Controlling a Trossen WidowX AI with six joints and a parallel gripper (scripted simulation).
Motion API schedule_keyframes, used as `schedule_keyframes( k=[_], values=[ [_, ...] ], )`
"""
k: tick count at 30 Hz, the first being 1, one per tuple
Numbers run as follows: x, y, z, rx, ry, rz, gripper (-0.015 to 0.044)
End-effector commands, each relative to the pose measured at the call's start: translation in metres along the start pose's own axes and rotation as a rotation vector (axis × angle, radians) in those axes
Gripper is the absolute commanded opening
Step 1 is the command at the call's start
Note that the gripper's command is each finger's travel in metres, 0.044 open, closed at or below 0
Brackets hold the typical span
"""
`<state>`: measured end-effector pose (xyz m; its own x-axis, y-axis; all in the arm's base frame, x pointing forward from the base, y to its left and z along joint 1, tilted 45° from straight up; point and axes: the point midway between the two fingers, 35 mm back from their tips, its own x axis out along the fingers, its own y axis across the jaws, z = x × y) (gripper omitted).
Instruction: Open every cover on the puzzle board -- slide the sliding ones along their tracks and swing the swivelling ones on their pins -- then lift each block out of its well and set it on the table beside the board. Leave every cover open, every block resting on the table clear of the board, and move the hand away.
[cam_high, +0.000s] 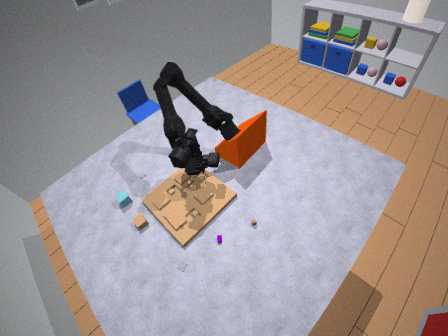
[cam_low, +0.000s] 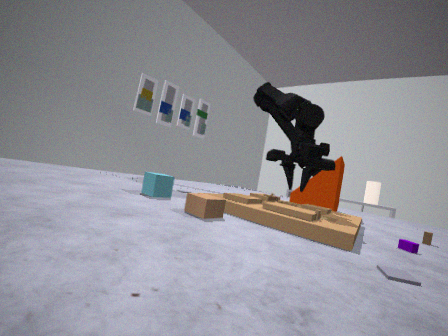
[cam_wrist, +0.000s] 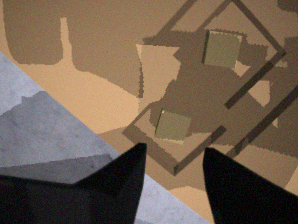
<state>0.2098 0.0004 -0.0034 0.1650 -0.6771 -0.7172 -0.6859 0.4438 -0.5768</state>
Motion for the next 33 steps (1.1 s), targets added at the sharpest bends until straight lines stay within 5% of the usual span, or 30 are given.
schedule_keyframes(
  k=[1, 33],
  values=[
    [0.0013, 0.0000, -0.0011, -0.054, 0.004, -0.006, 0.0144],
    [0.0049, 0.0000, -0.0014, -0.517, 0.005, -0.005, 0.0144]
  ],
)
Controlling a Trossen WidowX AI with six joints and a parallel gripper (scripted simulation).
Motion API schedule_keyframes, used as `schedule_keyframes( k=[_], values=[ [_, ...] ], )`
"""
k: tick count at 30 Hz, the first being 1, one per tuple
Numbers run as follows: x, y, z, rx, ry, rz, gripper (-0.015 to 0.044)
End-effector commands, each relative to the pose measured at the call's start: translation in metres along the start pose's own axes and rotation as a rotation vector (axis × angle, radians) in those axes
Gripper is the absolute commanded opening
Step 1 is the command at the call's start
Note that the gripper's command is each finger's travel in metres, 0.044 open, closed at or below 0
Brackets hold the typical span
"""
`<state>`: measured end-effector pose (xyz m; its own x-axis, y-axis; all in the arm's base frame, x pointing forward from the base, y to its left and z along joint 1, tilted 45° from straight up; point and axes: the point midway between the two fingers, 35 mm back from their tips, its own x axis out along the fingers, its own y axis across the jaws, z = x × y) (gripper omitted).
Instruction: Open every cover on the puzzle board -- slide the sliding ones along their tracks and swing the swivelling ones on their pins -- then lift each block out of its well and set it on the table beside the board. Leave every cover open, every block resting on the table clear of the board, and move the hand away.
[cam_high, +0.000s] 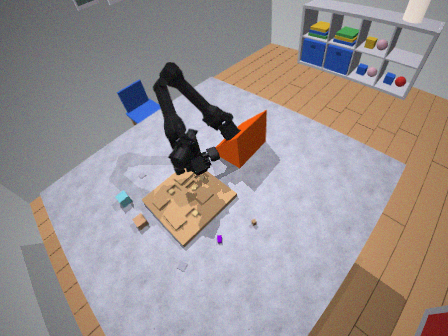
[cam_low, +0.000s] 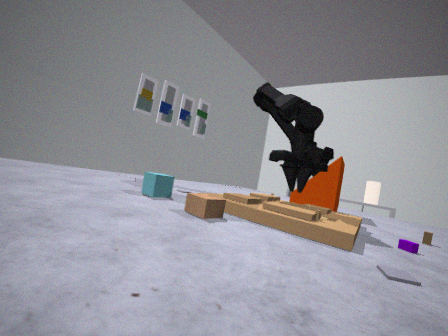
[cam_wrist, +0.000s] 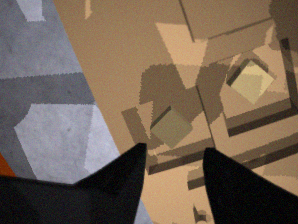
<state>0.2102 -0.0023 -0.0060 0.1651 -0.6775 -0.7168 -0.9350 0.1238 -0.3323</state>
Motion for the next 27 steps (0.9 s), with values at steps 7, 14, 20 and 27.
schedule_keyframes(
  k=[7, 14, 20, 27],
  values=[
    [0.0019, 0.0004, -0.0011, -0.139, 0.006, -0.003, 0.0144],
    [0.0027, 0.0003, -0.0013, -0.240, 0.007, -0.003, 0.0144],
    [0.0034, 0.0003, -0.0013, -0.326, 0.007, -0.002, 0.0144],
    [0.0041, 0.0003, -0.0014, -0.426, 0.007, -0.002, 0.0144]
  ],
)
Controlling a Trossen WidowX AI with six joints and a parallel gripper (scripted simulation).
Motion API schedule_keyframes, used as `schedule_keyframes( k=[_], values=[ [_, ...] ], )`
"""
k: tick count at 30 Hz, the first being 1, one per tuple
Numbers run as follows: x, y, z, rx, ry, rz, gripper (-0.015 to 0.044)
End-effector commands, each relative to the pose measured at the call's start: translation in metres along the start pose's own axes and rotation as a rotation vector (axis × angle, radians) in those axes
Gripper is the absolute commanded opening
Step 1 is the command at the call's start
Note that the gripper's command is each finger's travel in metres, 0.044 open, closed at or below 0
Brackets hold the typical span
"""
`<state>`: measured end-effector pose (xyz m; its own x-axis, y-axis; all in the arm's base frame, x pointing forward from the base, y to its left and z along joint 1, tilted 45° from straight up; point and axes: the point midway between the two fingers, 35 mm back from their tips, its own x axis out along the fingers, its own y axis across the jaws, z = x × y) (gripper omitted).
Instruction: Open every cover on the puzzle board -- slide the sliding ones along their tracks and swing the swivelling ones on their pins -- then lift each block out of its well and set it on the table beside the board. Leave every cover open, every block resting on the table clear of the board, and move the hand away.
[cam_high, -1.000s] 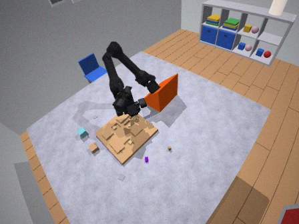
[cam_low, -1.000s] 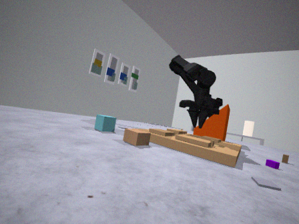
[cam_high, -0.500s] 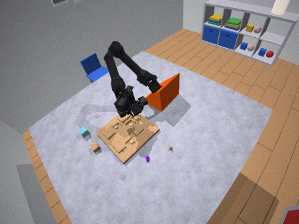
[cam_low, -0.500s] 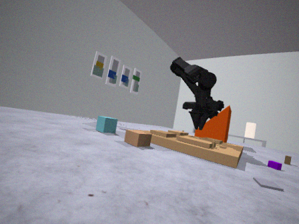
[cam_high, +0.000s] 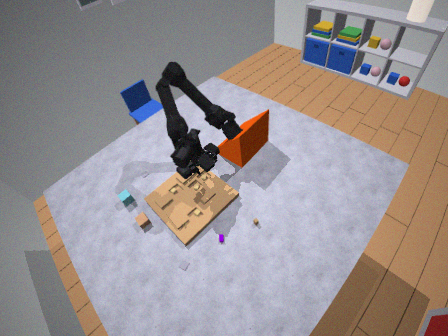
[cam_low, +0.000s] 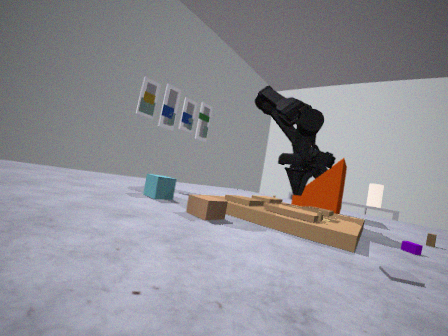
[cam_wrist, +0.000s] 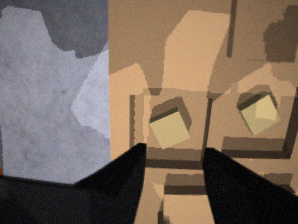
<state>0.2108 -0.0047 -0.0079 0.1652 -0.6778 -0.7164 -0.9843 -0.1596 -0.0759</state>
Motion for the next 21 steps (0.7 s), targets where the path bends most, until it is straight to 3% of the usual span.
schedule_keyframes(
  k=[1, 21],
  values=[
    [0.0012, 0.0009, -0.0007, -0.053, 0.007, -0.001, 0.0144],
    [0.0034, 0.0010, -0.0008, -0.340, 0.007, 0.000, 0.0144]
  ],
)
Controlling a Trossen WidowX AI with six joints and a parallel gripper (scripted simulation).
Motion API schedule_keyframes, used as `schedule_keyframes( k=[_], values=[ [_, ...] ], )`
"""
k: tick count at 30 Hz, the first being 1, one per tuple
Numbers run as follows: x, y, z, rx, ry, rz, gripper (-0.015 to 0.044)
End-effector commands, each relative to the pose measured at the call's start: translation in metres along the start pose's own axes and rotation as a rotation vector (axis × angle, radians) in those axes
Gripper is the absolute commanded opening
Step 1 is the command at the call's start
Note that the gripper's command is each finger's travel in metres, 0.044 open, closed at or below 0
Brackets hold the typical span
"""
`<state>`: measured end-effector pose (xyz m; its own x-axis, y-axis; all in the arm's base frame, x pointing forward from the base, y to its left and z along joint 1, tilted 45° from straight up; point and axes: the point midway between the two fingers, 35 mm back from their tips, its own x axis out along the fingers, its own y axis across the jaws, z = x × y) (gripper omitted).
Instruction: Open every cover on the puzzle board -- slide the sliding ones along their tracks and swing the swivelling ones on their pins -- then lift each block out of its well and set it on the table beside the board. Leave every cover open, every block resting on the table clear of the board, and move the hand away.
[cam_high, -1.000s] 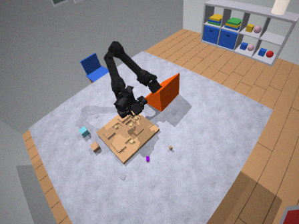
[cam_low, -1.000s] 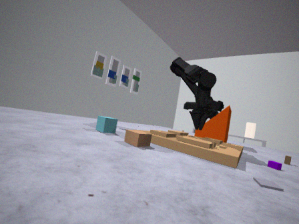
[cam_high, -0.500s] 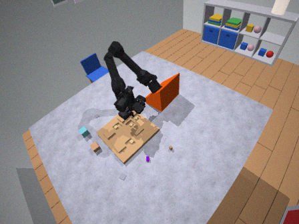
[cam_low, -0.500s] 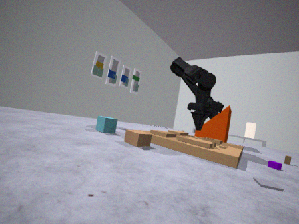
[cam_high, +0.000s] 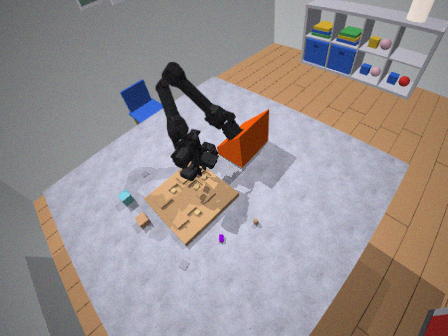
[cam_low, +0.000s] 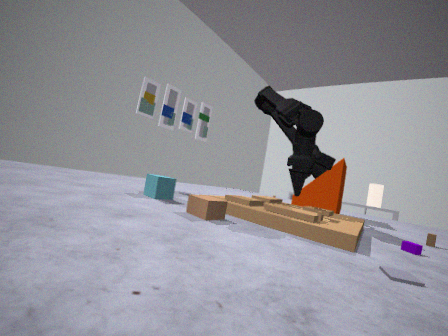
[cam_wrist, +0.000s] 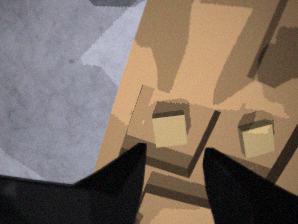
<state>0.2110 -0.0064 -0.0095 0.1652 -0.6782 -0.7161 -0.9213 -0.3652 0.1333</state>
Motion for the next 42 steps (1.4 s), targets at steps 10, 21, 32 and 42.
schedule_keyframes(
  k=[10, 21, 32, 42],
  values=[
    [0.0022, 0.0007, -0.0004, -0.177, 0.007, 0.002, 0.0144],
    [0.0024, 0.0005, -0.0005, -0.204, 0.007, 0.002, 0.0144],
    [0.0024, 0.0015, -0.0005, -0.204, 0.007, 0.002, 0.0144],
    [0.0024, 0.0015, -0.0005, -0.204, 0.007, 0.002, 0.0144]
  ],
)
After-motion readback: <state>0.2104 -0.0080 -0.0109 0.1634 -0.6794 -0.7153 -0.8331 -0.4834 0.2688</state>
